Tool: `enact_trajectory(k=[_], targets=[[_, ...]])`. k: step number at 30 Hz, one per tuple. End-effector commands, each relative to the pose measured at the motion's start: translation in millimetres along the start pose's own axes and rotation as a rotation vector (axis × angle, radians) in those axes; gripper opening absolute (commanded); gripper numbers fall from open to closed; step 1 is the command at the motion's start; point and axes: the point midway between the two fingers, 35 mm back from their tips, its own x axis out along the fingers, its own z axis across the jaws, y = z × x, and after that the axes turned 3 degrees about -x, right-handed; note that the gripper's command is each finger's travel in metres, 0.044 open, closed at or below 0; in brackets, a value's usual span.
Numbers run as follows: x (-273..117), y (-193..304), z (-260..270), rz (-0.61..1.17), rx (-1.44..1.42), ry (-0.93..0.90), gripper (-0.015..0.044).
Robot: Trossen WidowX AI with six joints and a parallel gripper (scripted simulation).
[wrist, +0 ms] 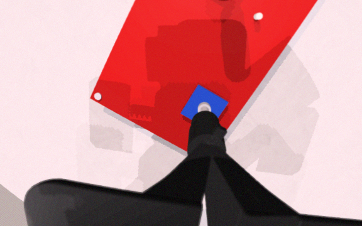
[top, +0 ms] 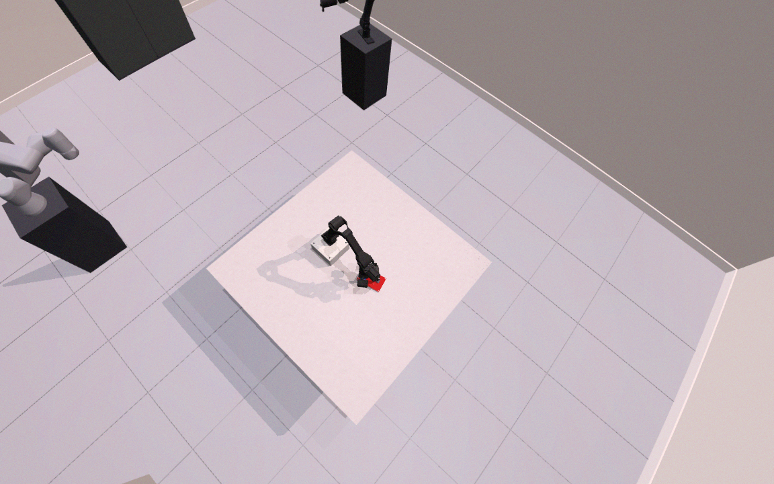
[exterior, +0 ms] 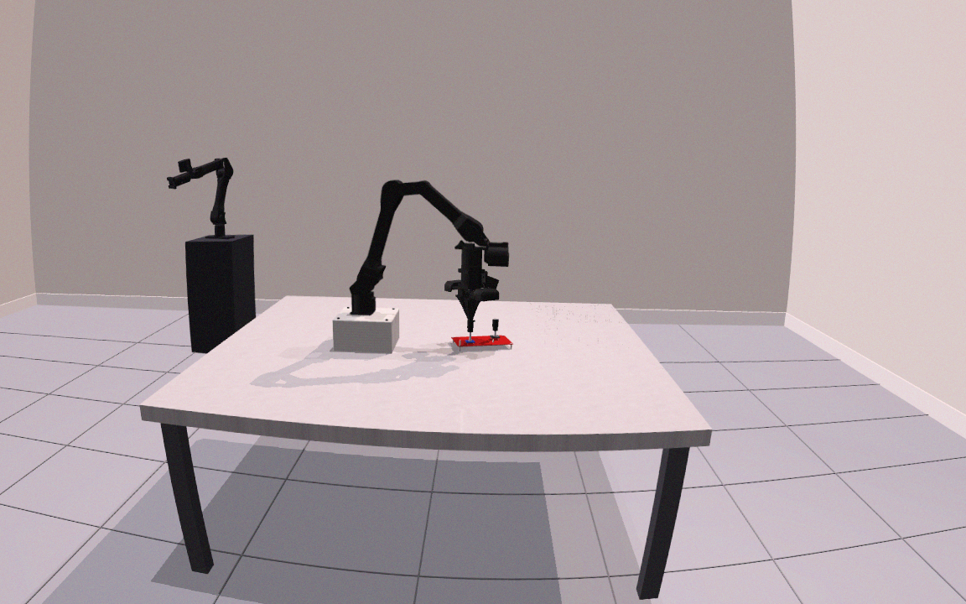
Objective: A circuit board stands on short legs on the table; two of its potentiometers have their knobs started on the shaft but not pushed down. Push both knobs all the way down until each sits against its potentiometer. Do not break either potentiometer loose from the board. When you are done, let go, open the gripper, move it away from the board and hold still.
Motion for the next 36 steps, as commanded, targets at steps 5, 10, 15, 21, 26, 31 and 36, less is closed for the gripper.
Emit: enact_trajectory(k=[5, 10, 15, 21, 26, 31, 36], targets=[[7, -1, 0, -0.004, 0.005, -0.001, 0.0], [7, -1, 0, -0.004, 0.005, -0.001, 0.0], [11, -1, 0, -0.004, 0.005, -0.001, 0.0], [15, -1, 0, -0.004, 0.005, -0.001, 0.0], [15, -1, 0, -0.004, 0.005, -0.001, 0.0], [20, -1, 0, -0.004, 0.005, -0.001, 0.0], [22, -1, 0, -0.004, 0.005, -0.001, 0.0]])
